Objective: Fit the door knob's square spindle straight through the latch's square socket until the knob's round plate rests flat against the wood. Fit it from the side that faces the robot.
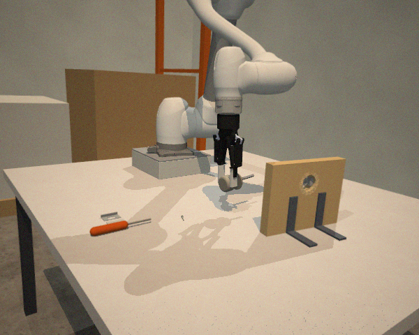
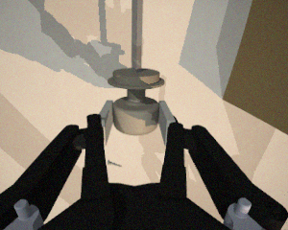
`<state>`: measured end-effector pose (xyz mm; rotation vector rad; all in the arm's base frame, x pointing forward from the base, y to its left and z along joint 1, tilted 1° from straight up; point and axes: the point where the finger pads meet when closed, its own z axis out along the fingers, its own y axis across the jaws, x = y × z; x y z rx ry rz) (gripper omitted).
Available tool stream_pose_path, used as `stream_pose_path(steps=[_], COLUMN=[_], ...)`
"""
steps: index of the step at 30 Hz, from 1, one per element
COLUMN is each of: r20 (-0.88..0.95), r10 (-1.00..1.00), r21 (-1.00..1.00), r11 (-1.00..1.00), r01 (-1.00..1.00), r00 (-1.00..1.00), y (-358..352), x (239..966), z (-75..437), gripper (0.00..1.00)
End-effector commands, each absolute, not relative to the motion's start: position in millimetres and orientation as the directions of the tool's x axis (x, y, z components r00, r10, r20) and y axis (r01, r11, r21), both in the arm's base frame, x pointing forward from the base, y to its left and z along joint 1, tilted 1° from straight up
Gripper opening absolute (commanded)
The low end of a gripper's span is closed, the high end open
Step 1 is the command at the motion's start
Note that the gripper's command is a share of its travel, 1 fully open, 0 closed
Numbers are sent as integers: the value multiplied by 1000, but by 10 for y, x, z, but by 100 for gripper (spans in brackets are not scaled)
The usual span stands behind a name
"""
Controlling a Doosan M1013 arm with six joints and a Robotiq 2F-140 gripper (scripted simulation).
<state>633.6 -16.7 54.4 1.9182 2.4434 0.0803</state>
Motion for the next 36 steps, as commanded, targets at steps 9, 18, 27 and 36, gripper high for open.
stream_pose_path(steps=[9, 18, 27, 36], r20=[2, 2, -3, -4], r10=[999, 998, 939, 920], r21=[42, 41, 24, 21], r11=[-47, -66, -343, -391], r01=[998, 997, 939, 920], r00=[47, 66, 343, 391], y=[-87, 153, 344, 444], x=[6349, 6384, 6413, 6428], z=[564, 624, 672, 697], gripper=[42, 42, 42, 42])
